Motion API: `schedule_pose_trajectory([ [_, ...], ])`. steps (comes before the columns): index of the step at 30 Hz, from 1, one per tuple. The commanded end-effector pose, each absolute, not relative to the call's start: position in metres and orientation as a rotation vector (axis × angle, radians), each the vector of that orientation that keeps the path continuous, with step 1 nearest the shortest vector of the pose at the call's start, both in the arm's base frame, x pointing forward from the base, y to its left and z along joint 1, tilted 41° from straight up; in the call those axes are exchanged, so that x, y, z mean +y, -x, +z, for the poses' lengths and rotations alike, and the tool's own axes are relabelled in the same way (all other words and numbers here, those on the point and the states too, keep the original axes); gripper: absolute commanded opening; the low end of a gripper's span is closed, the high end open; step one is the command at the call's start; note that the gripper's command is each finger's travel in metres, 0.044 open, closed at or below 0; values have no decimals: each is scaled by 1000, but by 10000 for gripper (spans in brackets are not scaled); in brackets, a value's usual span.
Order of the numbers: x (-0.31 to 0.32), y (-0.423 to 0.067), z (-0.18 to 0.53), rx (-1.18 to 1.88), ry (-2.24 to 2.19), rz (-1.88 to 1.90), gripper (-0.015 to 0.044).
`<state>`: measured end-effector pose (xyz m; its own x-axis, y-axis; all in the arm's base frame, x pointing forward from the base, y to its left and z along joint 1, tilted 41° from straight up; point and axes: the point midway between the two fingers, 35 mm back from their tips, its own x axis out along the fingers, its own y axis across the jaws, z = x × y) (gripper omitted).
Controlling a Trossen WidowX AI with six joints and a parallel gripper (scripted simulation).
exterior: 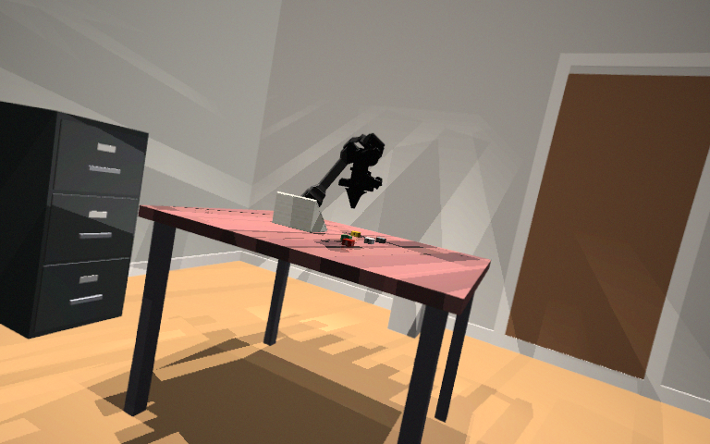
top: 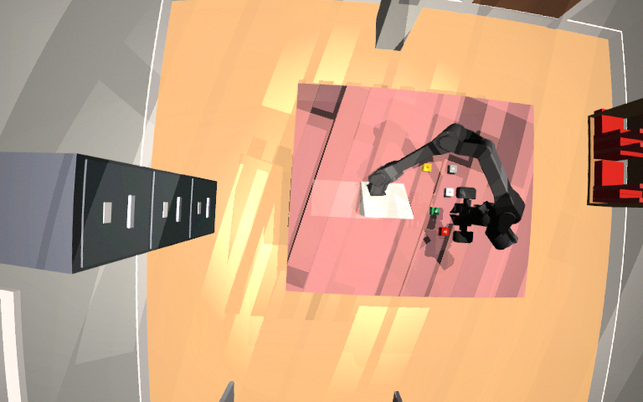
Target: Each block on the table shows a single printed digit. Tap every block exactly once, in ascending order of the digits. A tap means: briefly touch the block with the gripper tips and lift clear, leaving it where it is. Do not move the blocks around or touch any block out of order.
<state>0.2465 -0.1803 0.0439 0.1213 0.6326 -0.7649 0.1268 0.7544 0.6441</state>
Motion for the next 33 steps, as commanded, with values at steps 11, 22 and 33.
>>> schedule_pose_trajectory([
  [11, -122, -314, 94, 1425, -659, 429, 20],
  [22, -75, -321, 39, 1422, -661, 432, 20],
  [33, -64, -324, 27, 1422, -661, 433, 20],
])
